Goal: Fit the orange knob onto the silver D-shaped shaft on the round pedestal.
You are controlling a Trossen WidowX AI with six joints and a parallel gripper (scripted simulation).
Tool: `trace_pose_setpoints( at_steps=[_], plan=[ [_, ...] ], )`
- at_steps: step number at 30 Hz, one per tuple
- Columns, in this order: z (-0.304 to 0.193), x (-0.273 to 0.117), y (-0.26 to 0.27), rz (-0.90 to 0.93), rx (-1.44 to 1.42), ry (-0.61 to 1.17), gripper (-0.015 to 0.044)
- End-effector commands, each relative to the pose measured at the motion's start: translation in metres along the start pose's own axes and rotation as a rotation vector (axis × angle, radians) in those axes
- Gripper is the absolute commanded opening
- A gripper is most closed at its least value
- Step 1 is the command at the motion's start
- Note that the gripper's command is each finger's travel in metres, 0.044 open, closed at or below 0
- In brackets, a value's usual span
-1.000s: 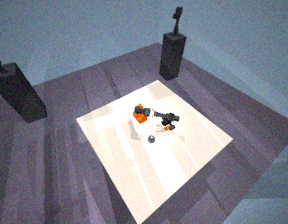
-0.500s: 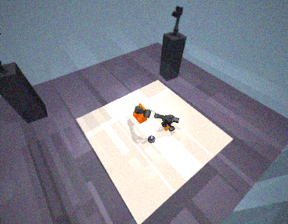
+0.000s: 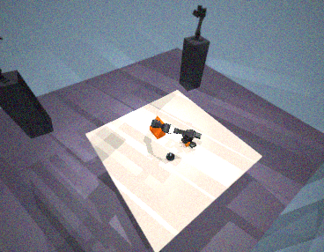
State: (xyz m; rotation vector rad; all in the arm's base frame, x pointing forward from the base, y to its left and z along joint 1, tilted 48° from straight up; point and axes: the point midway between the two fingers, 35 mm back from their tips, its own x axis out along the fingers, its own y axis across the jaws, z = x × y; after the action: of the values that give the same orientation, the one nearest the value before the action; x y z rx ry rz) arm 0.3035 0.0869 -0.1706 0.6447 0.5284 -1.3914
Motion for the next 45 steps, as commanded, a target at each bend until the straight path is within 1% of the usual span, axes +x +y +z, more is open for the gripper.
trace_pose_setpoints(
  at_steps=[1, 6, 15, 19, 25, 31, 42, 45],
  plan=[
    [0.0, 0.001, 0.0, 0.004, -0.005, -0.004, 0.024],
    [0.0, 0.001, 0.0, 0.004, -0.005, -0.004, 0.024],
    [0.0, 0.001, 0.0, 0.004, -0.005, -0.004, 0.0181],
    [0.0, 0.0, 0.0, 0.004, -0.005, -0.004, 0.0181],
    [0.0, -0.014, 0.0, 0.004, -0.005, -0.004, 0.0181],
    [0.0, -0.015, 0.0, 0.004, -0.011, -0.004, 0.0181],
    [0.0, -0.015, 0.0, 0.004, -0.357, -0.004, 0.0181],
    [0.0, -0.015, 0.0, 0.003, -0.406, -0.004, 0.0181]
  ],
)
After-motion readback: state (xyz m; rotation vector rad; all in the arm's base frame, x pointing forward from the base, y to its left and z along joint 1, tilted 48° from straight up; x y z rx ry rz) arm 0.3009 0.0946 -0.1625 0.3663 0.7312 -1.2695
